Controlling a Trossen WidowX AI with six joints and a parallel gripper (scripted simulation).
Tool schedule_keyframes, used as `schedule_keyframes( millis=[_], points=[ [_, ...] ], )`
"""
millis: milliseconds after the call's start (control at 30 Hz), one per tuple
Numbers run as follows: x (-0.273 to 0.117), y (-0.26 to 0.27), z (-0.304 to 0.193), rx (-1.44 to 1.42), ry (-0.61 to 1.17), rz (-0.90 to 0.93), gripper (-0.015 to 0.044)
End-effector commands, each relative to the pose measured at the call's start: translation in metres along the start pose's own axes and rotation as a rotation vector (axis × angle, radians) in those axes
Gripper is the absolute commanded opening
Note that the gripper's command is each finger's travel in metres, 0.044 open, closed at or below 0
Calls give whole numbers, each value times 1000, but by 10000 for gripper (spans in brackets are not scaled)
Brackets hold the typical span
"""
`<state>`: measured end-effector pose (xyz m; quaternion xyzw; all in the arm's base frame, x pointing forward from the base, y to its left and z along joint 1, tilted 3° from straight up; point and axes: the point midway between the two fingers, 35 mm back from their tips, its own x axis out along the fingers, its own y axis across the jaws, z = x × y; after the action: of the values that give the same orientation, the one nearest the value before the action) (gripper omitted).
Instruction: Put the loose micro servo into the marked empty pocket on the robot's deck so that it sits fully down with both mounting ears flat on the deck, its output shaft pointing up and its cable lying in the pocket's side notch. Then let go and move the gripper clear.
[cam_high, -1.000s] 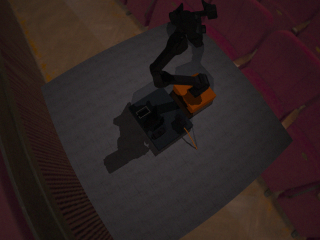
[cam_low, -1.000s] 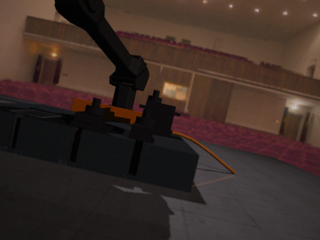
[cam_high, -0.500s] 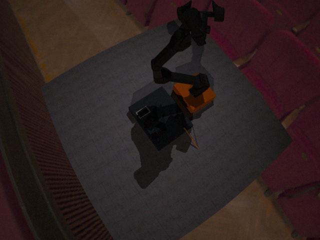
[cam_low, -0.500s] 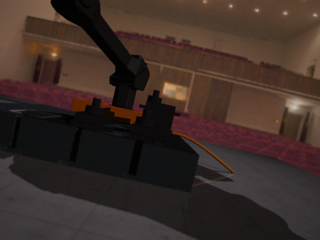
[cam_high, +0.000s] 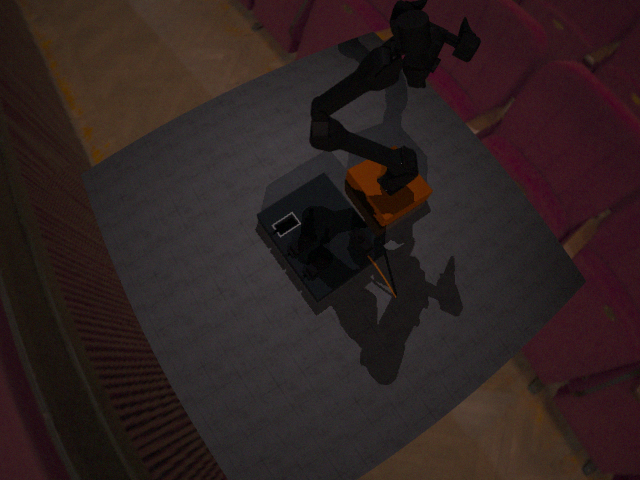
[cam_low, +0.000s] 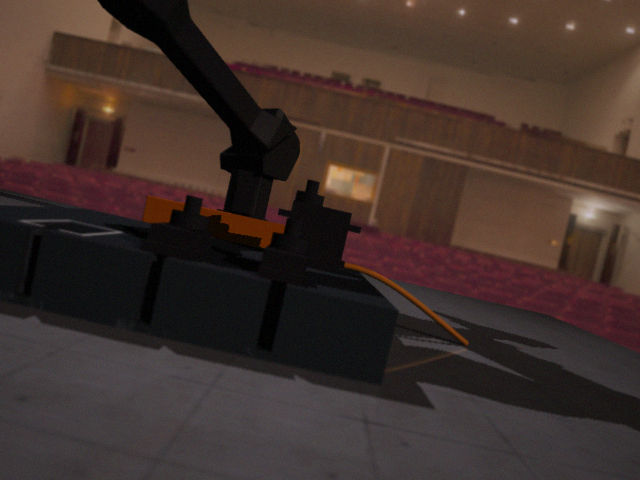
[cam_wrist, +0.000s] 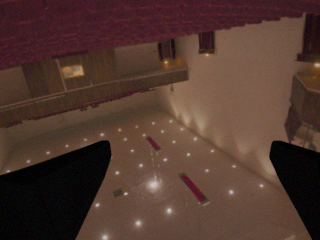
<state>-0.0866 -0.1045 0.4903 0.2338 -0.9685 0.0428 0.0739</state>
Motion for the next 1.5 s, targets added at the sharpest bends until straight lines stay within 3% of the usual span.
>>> schedule_keyframes(
  millis=[0, 667, 1467],
  points=[
    [7, 27, 2, 103, -2, 98, 440],
    [-1, 156, 22, 541, 77, 580, 440],
    [-86, 272, 62, 1006, 355, 1115, 440]
  ],
)
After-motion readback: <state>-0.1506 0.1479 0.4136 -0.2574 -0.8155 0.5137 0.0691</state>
